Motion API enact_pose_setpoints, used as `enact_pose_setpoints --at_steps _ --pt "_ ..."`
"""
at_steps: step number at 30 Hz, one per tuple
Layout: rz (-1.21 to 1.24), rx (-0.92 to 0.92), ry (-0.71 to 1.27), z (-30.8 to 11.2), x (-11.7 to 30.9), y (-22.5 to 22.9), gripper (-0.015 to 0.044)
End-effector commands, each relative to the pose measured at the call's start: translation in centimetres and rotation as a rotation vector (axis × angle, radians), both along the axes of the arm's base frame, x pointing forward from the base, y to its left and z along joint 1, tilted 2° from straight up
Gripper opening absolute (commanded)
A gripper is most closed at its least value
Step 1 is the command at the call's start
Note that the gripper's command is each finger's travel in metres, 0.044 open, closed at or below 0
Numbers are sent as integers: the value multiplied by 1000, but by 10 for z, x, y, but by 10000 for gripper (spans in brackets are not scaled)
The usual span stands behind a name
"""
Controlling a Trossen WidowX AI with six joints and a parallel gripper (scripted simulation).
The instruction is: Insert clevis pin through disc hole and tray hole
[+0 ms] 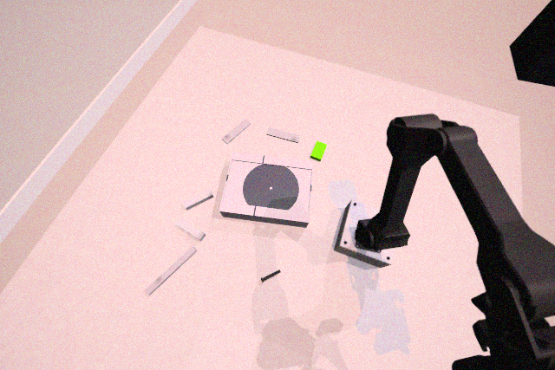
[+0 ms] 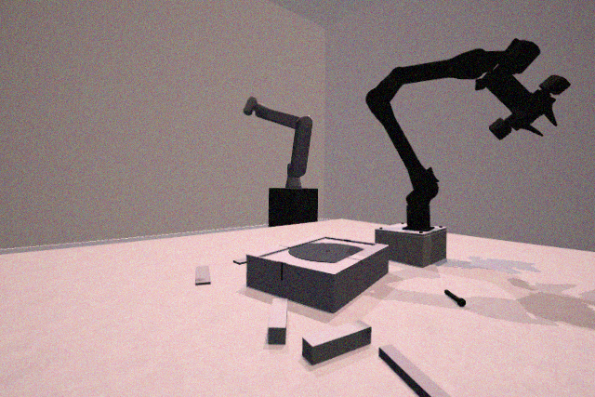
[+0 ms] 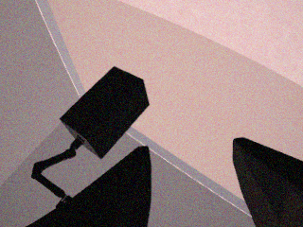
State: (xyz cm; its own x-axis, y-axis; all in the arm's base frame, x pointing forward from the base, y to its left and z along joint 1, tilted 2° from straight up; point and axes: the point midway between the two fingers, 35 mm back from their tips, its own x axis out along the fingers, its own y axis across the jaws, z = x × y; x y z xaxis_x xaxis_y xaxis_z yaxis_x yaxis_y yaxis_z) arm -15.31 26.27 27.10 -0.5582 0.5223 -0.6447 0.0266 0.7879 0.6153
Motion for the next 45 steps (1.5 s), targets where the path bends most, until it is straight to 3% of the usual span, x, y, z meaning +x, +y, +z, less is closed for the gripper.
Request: enact_pose_setpoints --at_steps 1,6,12,19,25,30,45 --pt "-48 24 -178 -32 49 31 160" --pt "-56 11 -420 -72 126 53 160" --pt "5 -86 -662 -121 220 46 160" --pt "147 -266 -817 -174 318 -6 160" --pt "333 -405 -834 -216 376 -75 160" --pt "459 -457 -799 -237 398 -119 160" --pt "459 -457 -799 -245 395 -117 160"
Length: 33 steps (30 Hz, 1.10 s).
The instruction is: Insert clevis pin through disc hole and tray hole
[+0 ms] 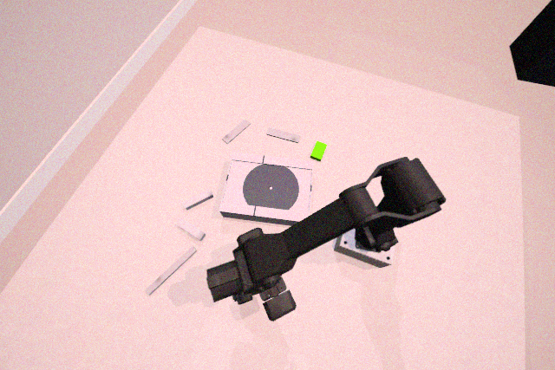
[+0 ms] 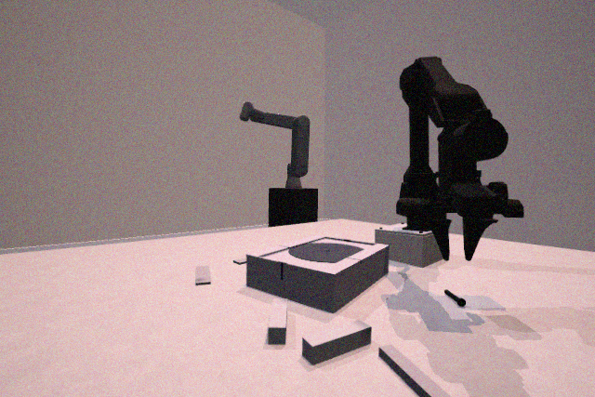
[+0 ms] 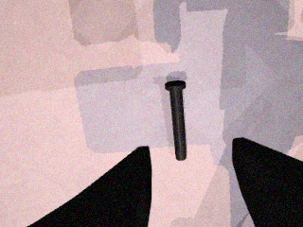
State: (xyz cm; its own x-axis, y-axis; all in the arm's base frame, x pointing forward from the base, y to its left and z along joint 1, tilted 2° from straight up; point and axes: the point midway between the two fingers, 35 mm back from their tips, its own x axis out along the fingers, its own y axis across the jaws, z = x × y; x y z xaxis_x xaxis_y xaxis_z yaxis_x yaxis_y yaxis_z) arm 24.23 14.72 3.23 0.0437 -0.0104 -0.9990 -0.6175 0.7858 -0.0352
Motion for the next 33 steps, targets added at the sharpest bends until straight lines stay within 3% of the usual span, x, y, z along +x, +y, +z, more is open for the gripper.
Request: enact_pose_setpoints --at_steps 1,33 --pt "5 -12 7 -8 0 -2 160" --pt "5 -12 8 -61 -2 -3 160"
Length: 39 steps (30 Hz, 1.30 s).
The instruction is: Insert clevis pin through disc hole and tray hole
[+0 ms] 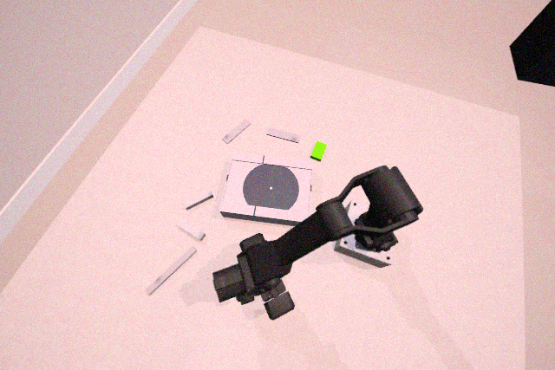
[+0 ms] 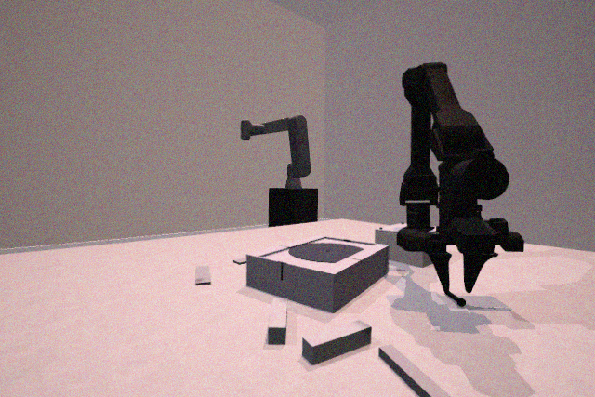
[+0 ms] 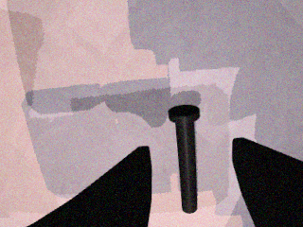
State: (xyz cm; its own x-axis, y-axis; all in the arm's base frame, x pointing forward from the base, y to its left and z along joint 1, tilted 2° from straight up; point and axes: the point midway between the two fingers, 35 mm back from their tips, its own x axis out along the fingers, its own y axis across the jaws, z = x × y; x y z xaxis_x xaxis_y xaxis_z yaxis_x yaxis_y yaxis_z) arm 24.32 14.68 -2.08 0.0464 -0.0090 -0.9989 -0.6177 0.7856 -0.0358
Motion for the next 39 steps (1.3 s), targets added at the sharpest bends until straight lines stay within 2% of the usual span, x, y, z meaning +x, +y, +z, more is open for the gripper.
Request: enact_pose_setpoints --at_steps 1,24,29,33,39 --pt "5 -13 10 -10 -3 -3 160" --pt "5 -13 11 -20 -4 -3 160" --pt "5 -13 11 -20 -4 -3 29" --pt "5 -13 11 -20 -4 -3 2" --pt "5 -13 11 -20 -4 -3 0"
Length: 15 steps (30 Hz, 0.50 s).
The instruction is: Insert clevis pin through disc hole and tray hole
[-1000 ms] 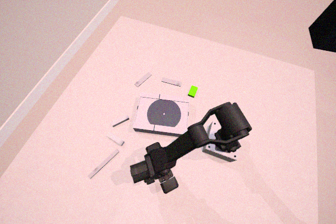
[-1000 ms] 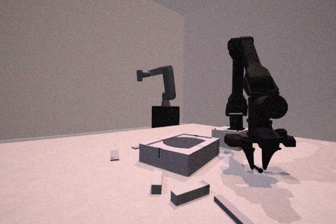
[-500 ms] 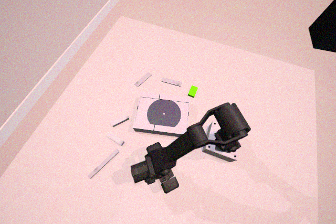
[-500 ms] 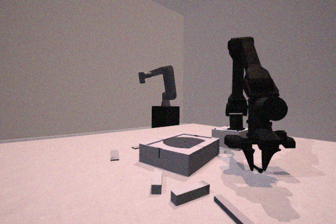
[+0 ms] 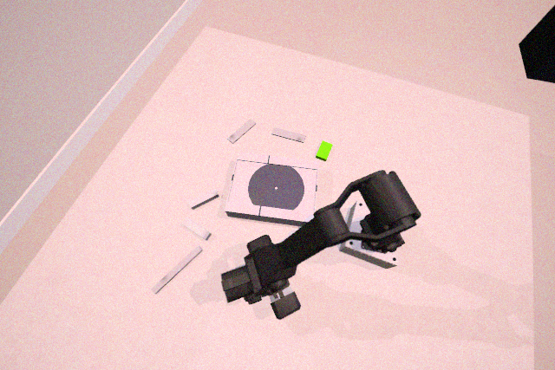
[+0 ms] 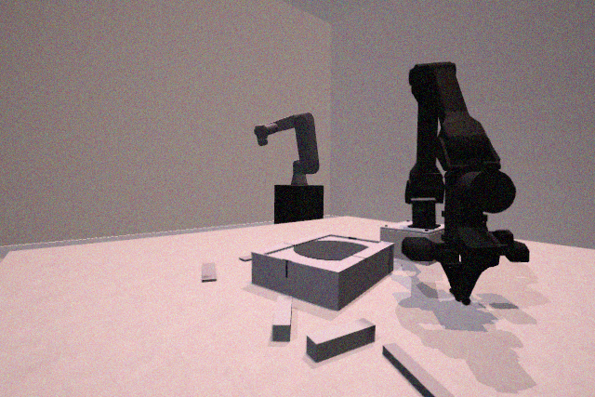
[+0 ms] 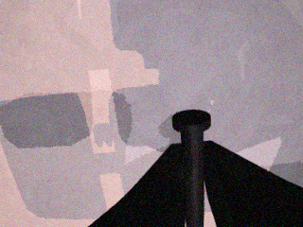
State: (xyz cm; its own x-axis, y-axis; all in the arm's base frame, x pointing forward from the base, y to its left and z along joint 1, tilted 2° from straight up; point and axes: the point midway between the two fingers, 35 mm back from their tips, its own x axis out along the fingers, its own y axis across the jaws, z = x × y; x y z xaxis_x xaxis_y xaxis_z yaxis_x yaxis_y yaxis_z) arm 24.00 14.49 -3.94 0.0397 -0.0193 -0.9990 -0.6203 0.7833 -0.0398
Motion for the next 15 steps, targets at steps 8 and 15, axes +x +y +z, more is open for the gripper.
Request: enact_pose_setpoints --at_steps 8,15 --pt "1 -1 1 13 -1 0 0" --pt "0 0 0 31 -1 1 0"
